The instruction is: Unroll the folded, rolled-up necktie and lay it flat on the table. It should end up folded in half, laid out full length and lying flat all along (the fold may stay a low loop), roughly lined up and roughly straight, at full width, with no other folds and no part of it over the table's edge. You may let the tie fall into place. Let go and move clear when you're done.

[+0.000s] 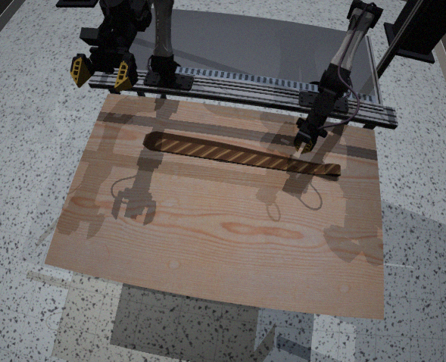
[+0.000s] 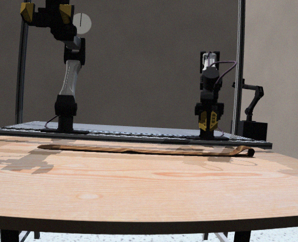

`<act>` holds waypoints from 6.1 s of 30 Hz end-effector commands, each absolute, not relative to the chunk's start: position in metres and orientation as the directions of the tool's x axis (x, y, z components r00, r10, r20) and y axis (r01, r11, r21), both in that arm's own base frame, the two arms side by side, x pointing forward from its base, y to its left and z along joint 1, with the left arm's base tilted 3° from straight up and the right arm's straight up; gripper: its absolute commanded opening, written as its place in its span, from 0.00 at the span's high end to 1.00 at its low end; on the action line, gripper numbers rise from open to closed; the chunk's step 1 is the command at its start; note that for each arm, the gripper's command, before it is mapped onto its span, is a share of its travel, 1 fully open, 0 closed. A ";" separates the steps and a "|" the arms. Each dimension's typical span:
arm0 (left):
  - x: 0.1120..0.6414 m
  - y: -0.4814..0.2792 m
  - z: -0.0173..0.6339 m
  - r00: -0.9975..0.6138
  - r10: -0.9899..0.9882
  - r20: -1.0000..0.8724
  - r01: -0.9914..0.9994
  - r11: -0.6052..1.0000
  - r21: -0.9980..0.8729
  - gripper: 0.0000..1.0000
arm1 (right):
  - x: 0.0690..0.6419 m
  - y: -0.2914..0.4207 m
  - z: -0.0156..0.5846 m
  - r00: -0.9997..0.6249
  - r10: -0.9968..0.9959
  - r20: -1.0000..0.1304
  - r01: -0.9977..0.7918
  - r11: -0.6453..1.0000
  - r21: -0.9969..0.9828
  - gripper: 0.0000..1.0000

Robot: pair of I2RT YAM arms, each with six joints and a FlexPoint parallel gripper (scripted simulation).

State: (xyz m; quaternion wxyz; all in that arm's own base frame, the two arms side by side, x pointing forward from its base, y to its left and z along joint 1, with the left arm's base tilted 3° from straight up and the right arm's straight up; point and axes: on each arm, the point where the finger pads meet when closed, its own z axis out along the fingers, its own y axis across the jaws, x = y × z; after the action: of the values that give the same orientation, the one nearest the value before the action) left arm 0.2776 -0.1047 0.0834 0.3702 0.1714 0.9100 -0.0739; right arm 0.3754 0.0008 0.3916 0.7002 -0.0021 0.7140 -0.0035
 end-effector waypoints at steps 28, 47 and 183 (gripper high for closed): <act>0.271 -0.108 0.067 -0.690 0.263 -0.674 0.373 0.928 -0.020 0.93 | 0.377 0.002 0.397 -0.011 0.001 -1.000 -0.005 1.000 0.001 0.00; 0.267 -0.108 0.060 -0.690 0.263 -0.674 0.373 0.928 -0.020 0.93 | 0.377 0.002 0.397 -0.011 0.001 -1.000 -0.005 1.000 0.001 0.00; 0.270 -0.107 0.002 -0.690 0.263 -0.674 0.373 0.928 -0.020 0.93 | 0.377 0.002 0.397 -0.011 0.001 -1.000 -0.005 1.000 0.001 0.00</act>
State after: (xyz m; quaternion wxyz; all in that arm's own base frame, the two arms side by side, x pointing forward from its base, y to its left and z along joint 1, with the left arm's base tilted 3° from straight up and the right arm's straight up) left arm 0.2726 -0.1095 0.0079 0.3573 0.1752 0.9141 -0.0784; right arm 0.3754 0.0008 0.3916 0.7002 -0.0021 0.7140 -0.0035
